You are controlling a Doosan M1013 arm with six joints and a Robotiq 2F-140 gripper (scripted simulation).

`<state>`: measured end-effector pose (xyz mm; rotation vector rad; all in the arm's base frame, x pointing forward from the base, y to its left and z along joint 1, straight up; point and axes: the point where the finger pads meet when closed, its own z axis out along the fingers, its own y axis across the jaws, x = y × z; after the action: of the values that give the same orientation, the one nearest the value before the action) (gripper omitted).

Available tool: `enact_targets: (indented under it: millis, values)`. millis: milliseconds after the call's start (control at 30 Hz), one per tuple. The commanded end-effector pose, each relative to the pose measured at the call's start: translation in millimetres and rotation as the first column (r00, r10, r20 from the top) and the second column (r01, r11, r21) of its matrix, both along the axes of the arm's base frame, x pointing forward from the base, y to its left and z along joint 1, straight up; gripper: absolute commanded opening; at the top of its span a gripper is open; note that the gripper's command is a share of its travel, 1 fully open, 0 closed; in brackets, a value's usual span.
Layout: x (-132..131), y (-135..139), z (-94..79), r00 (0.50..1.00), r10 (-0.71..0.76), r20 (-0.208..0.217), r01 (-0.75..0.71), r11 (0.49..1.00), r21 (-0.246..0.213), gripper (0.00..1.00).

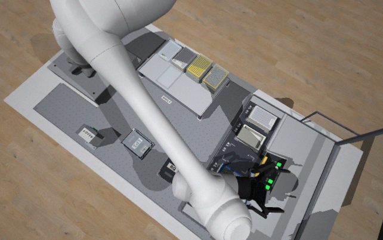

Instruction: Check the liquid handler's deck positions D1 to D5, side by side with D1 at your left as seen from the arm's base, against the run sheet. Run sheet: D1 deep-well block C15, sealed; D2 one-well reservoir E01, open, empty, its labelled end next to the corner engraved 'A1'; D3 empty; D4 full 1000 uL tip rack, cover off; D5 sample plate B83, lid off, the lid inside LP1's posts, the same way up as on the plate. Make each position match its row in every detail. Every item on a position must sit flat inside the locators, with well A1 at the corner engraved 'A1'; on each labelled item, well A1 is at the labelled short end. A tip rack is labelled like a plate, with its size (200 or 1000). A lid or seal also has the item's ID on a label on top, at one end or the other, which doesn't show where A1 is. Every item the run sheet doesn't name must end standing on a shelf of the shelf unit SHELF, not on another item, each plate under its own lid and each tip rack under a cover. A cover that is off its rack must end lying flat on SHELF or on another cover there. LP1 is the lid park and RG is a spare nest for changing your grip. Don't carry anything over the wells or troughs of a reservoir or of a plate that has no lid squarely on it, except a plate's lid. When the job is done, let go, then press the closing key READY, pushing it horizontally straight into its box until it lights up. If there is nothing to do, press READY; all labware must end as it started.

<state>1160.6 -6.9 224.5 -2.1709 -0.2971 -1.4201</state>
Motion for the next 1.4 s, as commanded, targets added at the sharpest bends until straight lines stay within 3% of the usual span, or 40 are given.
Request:
enact_targets:
  millis: [0, 533, 567, 1033, 1100, 1367]
  values:
    - [0, 0, 1.8, 1.0, 0.0, 0.002, 0.0, 1.0, 0.0, 1.0]
    - [0, 0, 1.8, 1.0, 0.0, 0.002, 0.0, 1.0, 0.0, 1.0]
    - [-5, 1, 2.1, 1.0, -0.003, -0.016, 0.003, 1.0, -0.009, 0.79]
    - [-74, 12, 5.8, 0.965, -0.065, -0.253, 0.029, 0.989, -0.143, 0.79]
    - [-74, 12, 5.8, 0.965, -0.065, -0.253, 0.029, 0.989, -0.143, 0.79]
    - [-113, 18, 8.0, 0.919, -0.113, -0.378, 0.029, 0.975, -0.22, 0.79]
